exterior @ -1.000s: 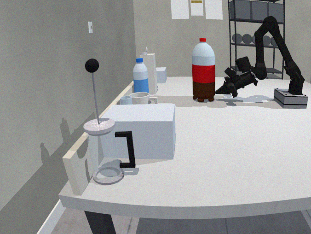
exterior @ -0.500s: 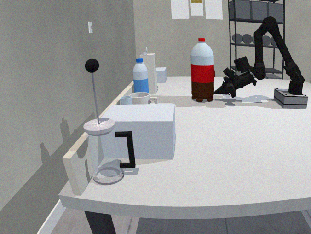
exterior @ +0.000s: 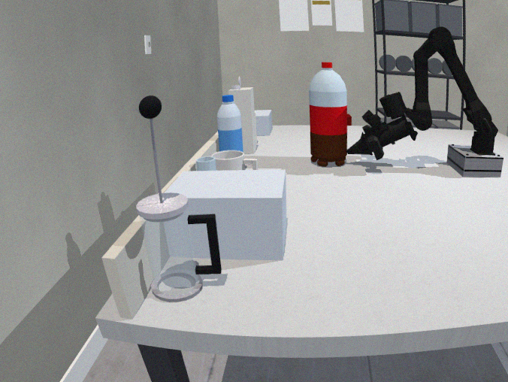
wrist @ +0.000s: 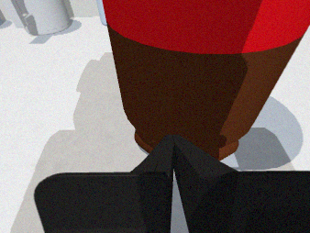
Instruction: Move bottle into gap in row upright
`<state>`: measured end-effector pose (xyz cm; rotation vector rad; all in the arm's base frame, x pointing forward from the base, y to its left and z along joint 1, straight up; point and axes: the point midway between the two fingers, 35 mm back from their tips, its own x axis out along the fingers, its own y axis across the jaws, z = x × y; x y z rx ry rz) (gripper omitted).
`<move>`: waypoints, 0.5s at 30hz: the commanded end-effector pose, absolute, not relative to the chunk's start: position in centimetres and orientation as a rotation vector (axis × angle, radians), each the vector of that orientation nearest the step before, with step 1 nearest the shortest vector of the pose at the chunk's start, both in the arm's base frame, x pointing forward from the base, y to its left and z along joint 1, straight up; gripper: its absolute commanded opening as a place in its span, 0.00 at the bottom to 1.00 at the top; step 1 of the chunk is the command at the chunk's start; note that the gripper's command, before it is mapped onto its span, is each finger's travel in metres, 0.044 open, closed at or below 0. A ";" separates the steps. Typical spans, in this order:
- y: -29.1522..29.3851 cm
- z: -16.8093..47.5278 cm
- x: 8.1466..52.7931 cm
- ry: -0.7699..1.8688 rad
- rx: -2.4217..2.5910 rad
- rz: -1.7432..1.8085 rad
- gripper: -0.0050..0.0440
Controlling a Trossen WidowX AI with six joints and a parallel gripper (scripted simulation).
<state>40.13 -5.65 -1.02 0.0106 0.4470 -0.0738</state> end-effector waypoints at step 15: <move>-5.7 -0.2 41.4 0.417 0.009 -0.079 0.00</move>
